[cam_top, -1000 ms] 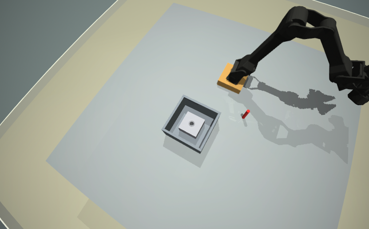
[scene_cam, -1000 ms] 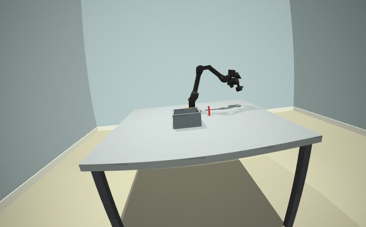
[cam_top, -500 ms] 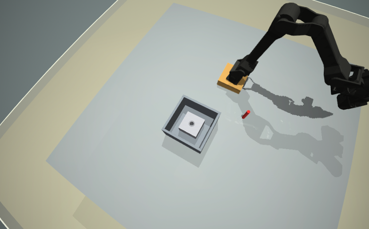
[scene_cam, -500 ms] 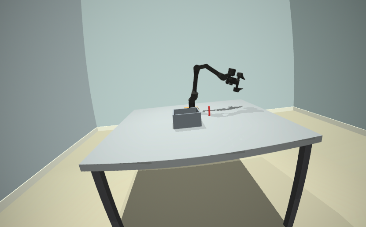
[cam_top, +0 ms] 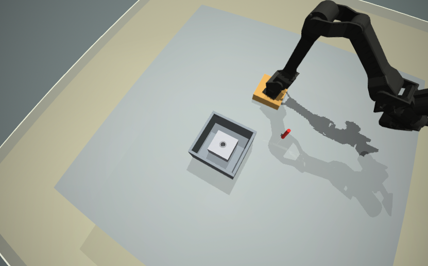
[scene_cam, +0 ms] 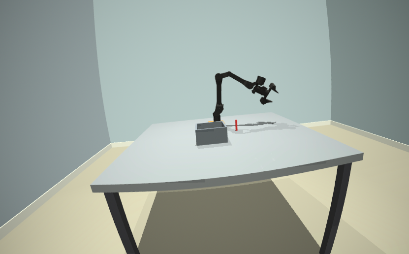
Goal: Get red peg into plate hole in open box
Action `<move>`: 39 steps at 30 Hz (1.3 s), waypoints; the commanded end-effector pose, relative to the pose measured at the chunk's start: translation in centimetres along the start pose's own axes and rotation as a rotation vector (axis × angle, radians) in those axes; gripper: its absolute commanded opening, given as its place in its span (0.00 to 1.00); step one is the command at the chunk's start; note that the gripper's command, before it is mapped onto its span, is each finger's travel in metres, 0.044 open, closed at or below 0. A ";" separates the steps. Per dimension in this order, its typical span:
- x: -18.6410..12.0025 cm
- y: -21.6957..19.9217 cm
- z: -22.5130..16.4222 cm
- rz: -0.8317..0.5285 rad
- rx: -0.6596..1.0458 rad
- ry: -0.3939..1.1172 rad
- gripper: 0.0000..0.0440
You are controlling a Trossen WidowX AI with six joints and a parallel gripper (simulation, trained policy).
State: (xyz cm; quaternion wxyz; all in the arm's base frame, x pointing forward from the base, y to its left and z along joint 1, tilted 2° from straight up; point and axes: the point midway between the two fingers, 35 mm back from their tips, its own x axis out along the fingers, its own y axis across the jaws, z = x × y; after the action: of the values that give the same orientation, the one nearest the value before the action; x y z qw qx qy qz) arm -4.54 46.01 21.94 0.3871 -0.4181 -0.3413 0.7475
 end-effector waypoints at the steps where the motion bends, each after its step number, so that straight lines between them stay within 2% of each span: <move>1: -0.7 0.3 -1.3 0.013 0.098 0.047 1.00; 19: -6.2 1.0 -7.7 -0.015 0.673 0.300 1.00; 39: -12.7 3.6 -13.0 -0.148 1.298 0.582 1.00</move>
State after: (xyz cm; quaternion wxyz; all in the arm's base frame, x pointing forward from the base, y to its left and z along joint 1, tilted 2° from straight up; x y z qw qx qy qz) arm 9.90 36.51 18.58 0.6730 -0.2717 0.2336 0.6471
